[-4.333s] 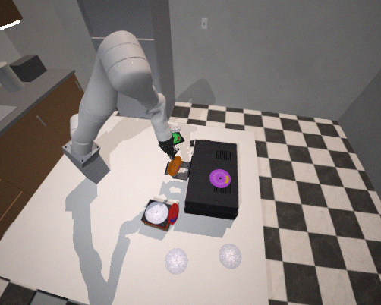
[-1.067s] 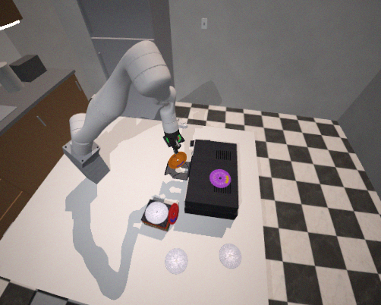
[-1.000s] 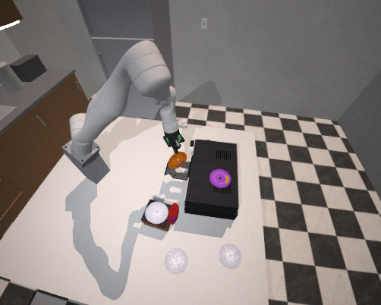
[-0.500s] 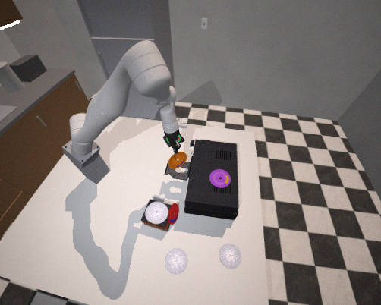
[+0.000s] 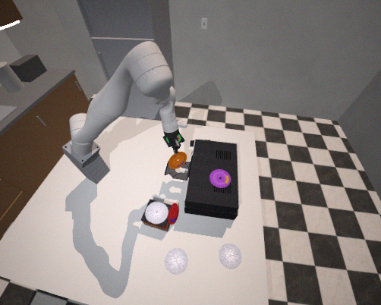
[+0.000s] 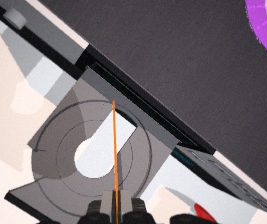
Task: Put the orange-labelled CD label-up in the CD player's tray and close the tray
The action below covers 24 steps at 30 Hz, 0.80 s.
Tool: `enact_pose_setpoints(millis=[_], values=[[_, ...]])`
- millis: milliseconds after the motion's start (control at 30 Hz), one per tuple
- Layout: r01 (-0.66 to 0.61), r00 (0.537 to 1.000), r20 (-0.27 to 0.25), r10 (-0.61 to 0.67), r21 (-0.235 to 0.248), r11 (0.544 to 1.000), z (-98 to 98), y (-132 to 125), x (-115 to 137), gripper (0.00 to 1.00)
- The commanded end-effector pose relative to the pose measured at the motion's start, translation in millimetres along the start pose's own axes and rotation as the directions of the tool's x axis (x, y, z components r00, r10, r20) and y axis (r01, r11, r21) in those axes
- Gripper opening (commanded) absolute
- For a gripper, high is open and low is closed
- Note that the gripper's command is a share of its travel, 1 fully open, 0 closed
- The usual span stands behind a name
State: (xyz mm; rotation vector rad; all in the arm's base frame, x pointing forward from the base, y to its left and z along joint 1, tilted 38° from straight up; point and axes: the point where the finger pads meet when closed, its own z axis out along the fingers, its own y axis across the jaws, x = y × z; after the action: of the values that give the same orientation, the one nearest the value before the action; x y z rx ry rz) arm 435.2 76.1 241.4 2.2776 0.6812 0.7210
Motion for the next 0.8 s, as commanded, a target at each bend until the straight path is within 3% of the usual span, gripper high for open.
enact_pose_setpoints(millis=[0,767], values=[[0.005,1.0,-0.001,-0.005,0.0,1.0,-0.4,-3,0,0.11],[0.005,1.0,-0.001,-0.005,-0.103,0.995,0.2,-17,0,0.11]])
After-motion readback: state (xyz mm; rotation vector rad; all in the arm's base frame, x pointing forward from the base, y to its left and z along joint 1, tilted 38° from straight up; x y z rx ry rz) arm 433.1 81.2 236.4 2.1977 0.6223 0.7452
